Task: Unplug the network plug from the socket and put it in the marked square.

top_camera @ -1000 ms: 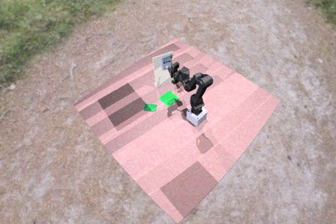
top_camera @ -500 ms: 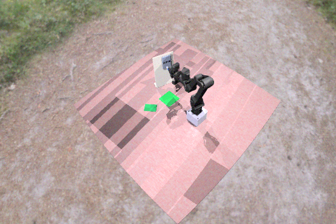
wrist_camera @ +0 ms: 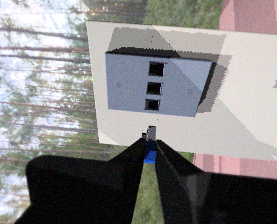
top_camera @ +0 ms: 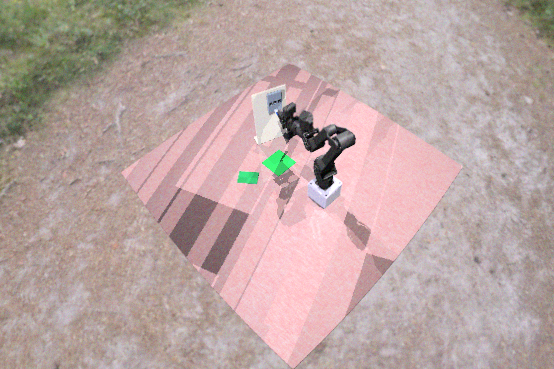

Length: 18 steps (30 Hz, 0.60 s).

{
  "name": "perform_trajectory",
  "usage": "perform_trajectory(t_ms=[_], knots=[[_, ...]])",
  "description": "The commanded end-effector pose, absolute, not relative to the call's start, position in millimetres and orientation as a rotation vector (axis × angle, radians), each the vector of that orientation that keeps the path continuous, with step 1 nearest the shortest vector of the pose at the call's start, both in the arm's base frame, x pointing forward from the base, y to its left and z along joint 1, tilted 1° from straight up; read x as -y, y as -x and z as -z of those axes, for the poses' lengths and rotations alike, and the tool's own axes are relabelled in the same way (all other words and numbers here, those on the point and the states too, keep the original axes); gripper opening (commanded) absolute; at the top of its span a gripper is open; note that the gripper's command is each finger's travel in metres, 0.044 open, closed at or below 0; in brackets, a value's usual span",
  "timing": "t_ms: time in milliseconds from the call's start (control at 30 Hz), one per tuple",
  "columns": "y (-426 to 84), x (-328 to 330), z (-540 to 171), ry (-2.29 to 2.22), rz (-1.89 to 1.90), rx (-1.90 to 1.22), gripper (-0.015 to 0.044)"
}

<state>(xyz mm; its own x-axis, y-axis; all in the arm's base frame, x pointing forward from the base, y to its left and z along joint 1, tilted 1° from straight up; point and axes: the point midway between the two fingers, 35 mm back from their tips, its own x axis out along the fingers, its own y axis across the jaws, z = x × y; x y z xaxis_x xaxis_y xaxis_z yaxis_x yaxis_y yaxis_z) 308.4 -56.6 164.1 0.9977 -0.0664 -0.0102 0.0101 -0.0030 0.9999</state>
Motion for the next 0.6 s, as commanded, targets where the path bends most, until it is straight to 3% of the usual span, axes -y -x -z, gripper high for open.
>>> perform_trajectory(t_ms=[0, 567], knots=[[-308.4, 56.7, -172.2, -1.572, 0.059, 0.051, 0.0], [-300.2, 52.9, -199.6, -1.574, 0.062, 0.051, 0.0]])
